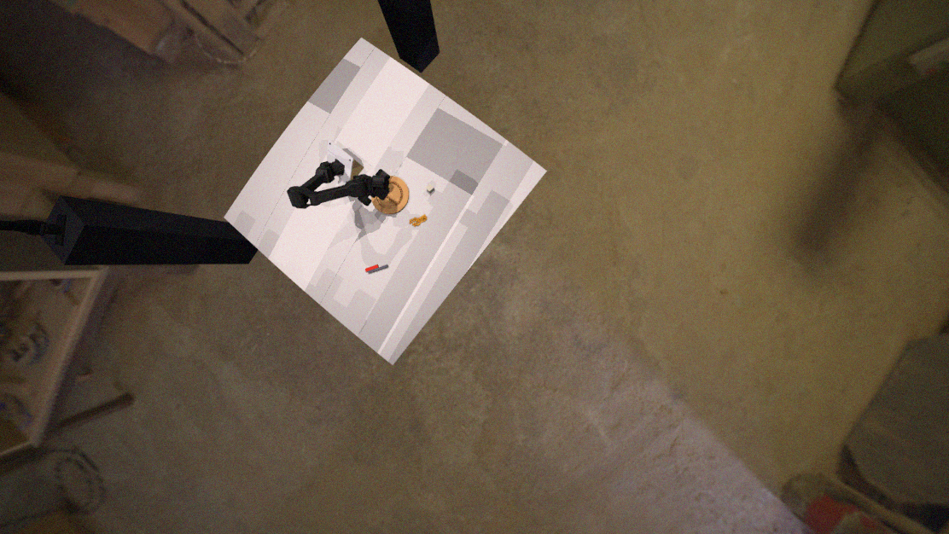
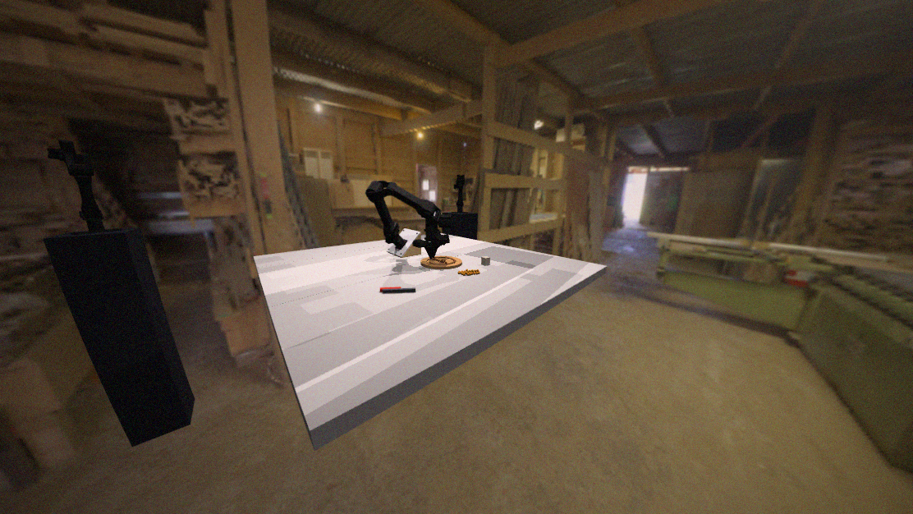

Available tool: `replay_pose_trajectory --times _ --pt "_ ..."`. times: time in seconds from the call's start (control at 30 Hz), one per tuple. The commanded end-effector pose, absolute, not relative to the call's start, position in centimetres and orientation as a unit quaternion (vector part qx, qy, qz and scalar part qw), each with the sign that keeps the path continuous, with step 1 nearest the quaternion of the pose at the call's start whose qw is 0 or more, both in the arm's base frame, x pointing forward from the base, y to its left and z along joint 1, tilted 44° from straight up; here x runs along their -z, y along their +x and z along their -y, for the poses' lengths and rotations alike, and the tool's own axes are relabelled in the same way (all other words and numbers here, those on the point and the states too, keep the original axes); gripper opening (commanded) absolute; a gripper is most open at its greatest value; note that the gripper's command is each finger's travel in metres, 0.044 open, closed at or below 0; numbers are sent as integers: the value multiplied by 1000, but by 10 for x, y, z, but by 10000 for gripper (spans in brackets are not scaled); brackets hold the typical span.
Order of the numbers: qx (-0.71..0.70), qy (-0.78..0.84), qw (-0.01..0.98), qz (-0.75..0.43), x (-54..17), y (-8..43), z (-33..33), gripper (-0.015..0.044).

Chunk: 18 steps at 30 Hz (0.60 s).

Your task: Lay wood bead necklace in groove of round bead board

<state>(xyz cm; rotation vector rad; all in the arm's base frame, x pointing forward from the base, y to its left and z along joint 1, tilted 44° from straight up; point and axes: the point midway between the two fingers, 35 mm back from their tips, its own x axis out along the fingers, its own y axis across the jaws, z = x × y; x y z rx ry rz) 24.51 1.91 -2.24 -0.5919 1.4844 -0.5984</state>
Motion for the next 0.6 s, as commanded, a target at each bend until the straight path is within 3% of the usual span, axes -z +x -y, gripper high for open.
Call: replay_pose_trajectory --times 0.0,0.57 --pt "264 -261 658 -655 22 245 -19 0" --pt "265 -264 657 -654 17 245 -22 0"
